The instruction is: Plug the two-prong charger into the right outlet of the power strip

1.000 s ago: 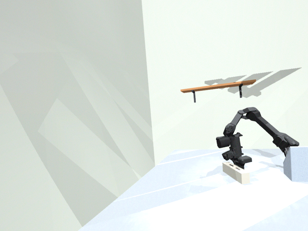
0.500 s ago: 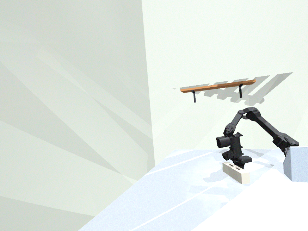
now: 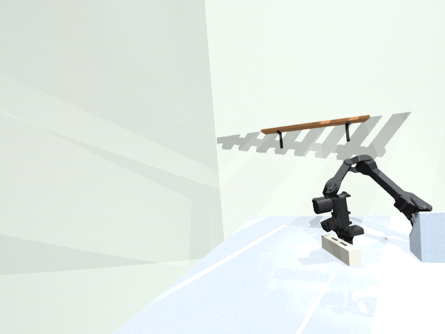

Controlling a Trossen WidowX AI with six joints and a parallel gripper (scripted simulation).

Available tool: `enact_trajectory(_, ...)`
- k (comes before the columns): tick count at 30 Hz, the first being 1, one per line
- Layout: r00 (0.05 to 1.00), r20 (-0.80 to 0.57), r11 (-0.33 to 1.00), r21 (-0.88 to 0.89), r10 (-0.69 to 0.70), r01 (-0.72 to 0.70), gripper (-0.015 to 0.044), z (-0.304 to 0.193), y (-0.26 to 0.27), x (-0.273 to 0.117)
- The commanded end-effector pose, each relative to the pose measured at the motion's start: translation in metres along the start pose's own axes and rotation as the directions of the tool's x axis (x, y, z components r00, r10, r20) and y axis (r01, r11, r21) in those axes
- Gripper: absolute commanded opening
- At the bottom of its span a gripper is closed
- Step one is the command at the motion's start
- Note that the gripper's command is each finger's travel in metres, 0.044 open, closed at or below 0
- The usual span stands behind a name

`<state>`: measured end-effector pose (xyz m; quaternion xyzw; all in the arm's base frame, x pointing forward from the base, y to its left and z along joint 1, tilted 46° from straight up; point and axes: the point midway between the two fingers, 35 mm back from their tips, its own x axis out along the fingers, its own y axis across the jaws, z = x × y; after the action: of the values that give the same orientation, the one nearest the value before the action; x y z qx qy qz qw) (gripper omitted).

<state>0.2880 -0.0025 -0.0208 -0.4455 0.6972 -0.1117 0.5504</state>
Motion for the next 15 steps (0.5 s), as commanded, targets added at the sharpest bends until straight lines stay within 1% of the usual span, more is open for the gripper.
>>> enact_trajectory(1, 1.0, 0.019, 1.0, 0.015, -0.002, 0.002, 0.0, 0.0074, -0.0011, -0.0012)
enact_trajectory(11, 1.0, 0.019, 1.0, 0.015, -0.002, 0.002, 0.0, 0.0077, -0.001, -0.0023)
enact_trajectory(12, 1.0, -0.001, 1.0, -0.002, -0.002, 0.002, 0.0, 0.0, 0.0, 0.0)
enact_trajectory(15, 1.0, -0.001, 1.0, -0.002, -0.002, 0.002, 0.0, 0.0, 0.0, 0.0)
